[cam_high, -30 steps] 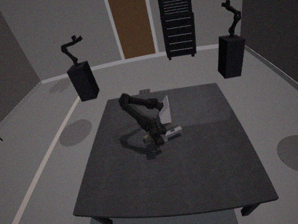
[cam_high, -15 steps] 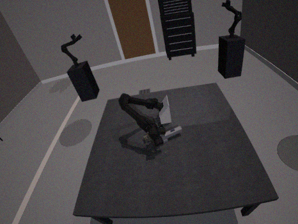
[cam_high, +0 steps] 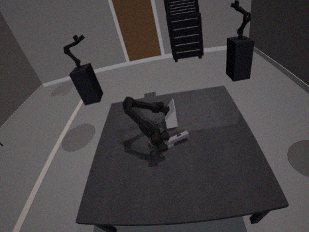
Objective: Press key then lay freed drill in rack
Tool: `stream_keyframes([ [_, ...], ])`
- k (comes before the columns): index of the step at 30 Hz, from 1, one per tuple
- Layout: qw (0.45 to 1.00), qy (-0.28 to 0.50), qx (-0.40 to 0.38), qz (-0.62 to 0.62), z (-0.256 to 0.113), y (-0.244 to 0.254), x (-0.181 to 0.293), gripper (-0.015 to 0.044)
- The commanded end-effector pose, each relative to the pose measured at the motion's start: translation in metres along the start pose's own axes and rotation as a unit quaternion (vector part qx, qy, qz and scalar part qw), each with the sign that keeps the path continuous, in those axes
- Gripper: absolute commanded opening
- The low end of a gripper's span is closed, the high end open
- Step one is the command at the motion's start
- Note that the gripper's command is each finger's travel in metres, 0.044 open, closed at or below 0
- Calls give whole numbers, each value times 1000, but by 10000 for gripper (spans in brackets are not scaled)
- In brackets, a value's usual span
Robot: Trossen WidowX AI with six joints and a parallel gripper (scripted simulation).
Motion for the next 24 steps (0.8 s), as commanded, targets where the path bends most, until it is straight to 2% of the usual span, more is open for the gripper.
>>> stream_keyframes([
  [1, 1000, 2, 2, 2, -2, 0, 8, 0],
  [10, 1000, 3, 2, 2, -2, 2, 22, 0],
  [24, 1000, 2, 1, 1, 0, 1, 14, 367],
])
Point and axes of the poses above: the point midway between the two fingers, 35 mm back from their tips, its own z axis out along the fingers, its own y axis across the jaws, x = y × z, the point moved 1 cm from there along -z, back along the fingers, and after that the axes turned 8 degrees about -z, right-handed, at the moved point
